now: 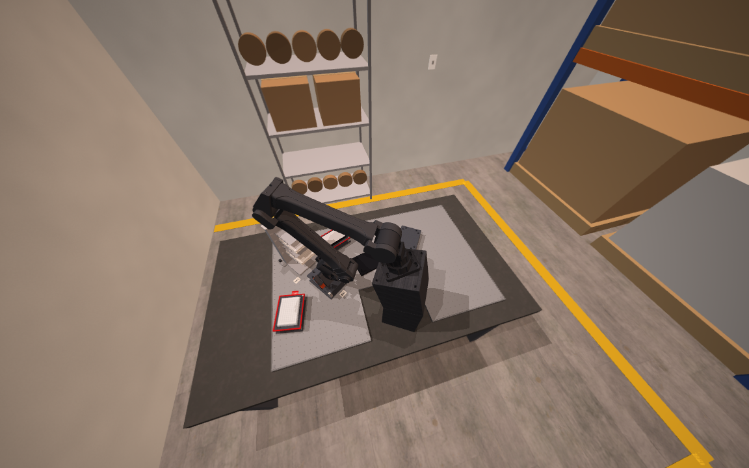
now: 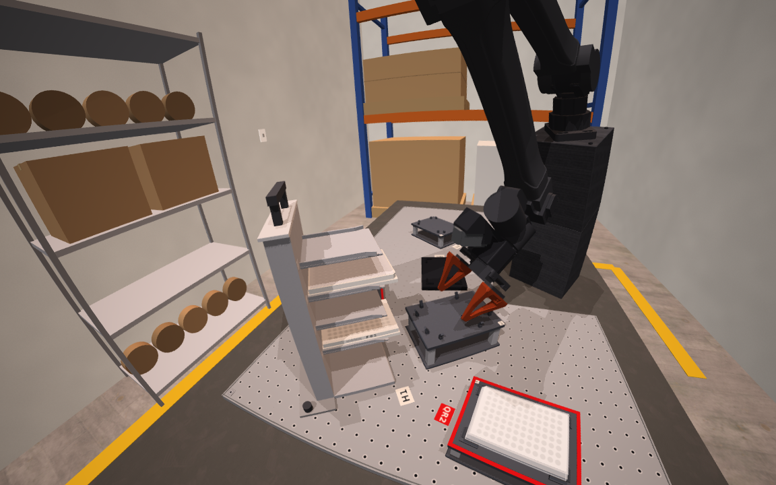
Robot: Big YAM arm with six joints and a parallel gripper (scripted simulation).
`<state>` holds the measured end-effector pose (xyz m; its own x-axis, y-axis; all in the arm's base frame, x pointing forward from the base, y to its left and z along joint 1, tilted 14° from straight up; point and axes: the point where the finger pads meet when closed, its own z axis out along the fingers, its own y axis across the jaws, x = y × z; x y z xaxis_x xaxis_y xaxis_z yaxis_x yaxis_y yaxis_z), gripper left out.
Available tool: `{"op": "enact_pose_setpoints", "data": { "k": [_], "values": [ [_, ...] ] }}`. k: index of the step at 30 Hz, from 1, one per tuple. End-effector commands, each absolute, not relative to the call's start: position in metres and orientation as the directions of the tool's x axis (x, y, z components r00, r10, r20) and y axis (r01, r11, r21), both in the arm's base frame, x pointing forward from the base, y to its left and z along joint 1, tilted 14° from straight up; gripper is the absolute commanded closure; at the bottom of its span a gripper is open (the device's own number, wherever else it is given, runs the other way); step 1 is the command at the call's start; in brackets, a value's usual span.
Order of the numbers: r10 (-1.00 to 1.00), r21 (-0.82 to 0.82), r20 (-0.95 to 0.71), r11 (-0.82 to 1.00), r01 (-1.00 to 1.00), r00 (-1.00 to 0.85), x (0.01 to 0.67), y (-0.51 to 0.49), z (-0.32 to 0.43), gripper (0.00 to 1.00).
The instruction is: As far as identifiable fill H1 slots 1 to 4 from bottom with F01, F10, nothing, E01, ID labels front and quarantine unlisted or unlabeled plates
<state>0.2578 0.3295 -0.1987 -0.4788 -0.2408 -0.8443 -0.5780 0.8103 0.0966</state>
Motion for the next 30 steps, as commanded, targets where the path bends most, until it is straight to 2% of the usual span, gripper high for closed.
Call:
{"op": "enact_pose_setpoints", "data": {
  "k": [1,30],
  "values": [
    [-0.235,0.09,-0.854,0.813,-0.575,-0.465,0.269,0.334,-0.19,0.0],
    [-0.233,0.089,-0.855,0.814,-0.575,-0.463,0.297,0.352,-0.181,0.0]
  ]
}}
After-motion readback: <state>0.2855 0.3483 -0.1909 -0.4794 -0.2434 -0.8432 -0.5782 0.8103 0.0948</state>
